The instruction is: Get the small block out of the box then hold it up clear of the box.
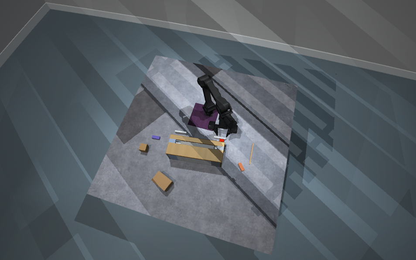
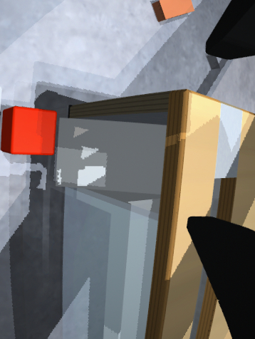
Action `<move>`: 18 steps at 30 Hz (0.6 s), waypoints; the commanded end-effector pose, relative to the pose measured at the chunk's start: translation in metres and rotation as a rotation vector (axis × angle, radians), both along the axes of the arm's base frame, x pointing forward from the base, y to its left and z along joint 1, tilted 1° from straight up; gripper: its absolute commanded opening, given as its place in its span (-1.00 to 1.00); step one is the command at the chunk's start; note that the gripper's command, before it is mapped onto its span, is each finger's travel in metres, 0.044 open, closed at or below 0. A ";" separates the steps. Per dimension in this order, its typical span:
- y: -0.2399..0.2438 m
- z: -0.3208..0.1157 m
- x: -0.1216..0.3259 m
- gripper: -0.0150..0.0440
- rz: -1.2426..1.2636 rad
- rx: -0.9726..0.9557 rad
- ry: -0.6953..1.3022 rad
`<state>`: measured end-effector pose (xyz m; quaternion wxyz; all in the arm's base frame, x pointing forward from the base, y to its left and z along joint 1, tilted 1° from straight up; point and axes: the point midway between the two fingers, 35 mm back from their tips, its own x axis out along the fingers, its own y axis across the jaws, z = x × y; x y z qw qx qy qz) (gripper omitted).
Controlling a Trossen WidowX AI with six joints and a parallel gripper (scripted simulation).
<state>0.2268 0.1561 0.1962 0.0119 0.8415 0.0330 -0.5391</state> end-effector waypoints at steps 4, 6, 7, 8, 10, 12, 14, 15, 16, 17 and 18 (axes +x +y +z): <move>0.003 -0.029 0.002 0.47 0.020 -0.011 -0.006; 0.005 -0.053 0.003 0.47 0.020 -0.010 -0.006; 0.005 -0.066 0.003 0.47 0.020 -0.011 -0.006; 0.004 -0.078 0.002 0.47 0.020 -0.011 -0.006; 0.003 -0.092 0.000 0.47 0.020 -0.011 -0.006; 0.003 -0.094 0.000 0.47 0.020 -0.011 -0.006; 0.003 -0.094 0.000 0.47 0.020 -0.011 -0.006; 0.003 -0.094 0.000 0.47 0.020 -0.011 -0.006; 0.003 -0.094 0.000 0.47 0.020 -0.011 -0.006; 0.003 -0.095 0.000 0.47 0.020 -0.011 -0.006; 0.003 -0.095 0.000 0.47 0.020 -0.011 -0.006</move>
